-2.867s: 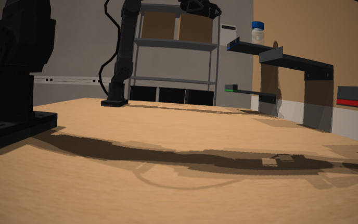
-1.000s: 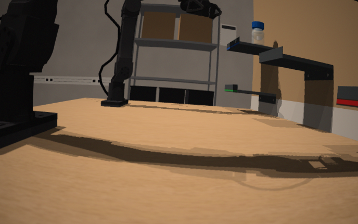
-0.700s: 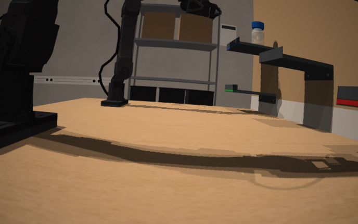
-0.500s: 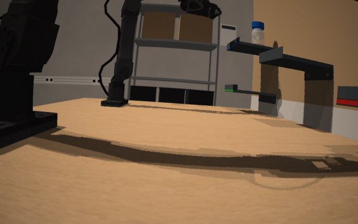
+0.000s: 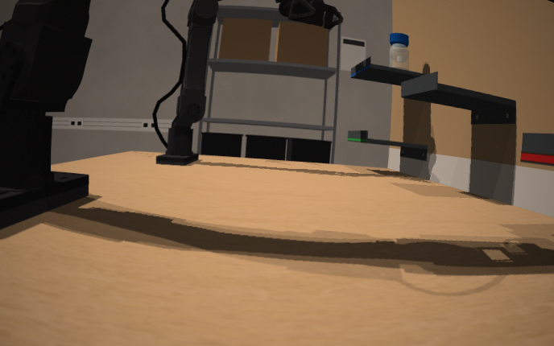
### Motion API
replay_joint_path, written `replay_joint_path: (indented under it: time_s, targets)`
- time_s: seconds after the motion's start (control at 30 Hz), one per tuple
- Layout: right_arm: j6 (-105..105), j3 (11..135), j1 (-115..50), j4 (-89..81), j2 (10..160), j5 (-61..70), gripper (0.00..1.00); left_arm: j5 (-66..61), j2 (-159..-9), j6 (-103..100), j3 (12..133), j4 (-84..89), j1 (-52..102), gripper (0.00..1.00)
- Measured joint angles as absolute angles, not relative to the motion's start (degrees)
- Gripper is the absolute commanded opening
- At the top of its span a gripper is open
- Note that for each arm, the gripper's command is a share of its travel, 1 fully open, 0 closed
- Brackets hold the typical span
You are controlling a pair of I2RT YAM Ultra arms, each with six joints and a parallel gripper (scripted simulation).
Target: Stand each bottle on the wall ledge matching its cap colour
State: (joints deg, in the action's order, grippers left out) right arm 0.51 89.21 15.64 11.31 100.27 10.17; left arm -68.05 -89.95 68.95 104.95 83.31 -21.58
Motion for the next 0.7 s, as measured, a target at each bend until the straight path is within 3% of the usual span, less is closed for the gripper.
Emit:
replay_joint_path:
  time_s: [0.7]
  targets:
    - [0.4,83.2,15.6,16.8,100.3,10.2,0.5,-68.1,-90.0,68.9,104.9,83.3,-21.6,0.87]
